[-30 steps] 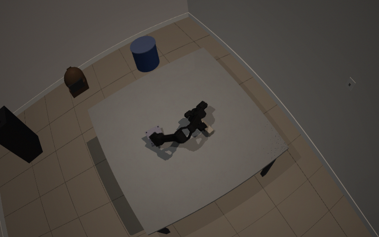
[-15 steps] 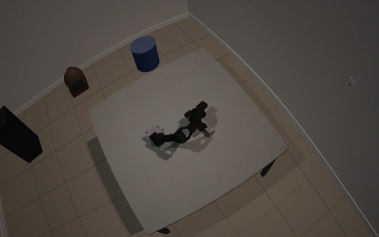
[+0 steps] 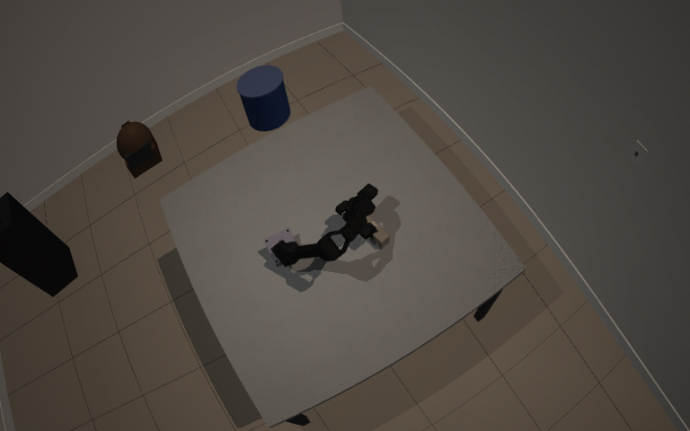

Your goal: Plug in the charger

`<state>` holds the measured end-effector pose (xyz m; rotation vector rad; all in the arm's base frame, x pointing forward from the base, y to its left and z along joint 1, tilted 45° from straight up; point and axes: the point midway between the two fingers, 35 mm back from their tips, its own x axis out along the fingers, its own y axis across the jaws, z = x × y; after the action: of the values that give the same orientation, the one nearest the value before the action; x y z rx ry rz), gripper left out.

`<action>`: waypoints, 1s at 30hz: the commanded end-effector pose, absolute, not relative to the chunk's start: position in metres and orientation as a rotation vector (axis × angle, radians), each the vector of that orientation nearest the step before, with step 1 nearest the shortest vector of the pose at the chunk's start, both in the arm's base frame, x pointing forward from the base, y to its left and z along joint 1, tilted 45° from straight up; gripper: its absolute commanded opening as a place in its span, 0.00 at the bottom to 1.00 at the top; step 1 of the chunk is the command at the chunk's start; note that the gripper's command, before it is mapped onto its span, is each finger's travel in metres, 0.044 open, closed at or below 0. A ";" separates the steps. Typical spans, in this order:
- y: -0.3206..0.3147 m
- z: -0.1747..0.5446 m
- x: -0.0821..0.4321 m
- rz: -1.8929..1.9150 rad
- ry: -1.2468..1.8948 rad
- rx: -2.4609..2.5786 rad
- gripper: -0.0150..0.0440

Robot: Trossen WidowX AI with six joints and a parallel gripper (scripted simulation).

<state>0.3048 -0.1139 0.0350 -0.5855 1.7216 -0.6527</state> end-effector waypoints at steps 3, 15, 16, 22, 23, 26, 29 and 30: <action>-0.114 0.035 0.305 -0.653 1.722 -0.585 0.25; -0.114 0.035 0.305 -0.653 1.722 -0.585 0.57; -0.114 0.035 0.305 -0.653 1.722 -0.585 0.61; -0.114 0.035 0.305 -0.653 1.722 -0.585 0.88; -0.114 0.035 0.305 -0.653 1.722 -0.585 0.92; -0.114 0.035 0.305 -0.653 1.721 -0.585 1.00; -0.114 0.035 0.304 -0.653 1.721 -0.585 1.00; -0.114 0.035 0.304 -0.653 1.720 -0.585 1.00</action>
<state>0.3043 -0.1138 0.0352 -0.5859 1.7224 -0.6523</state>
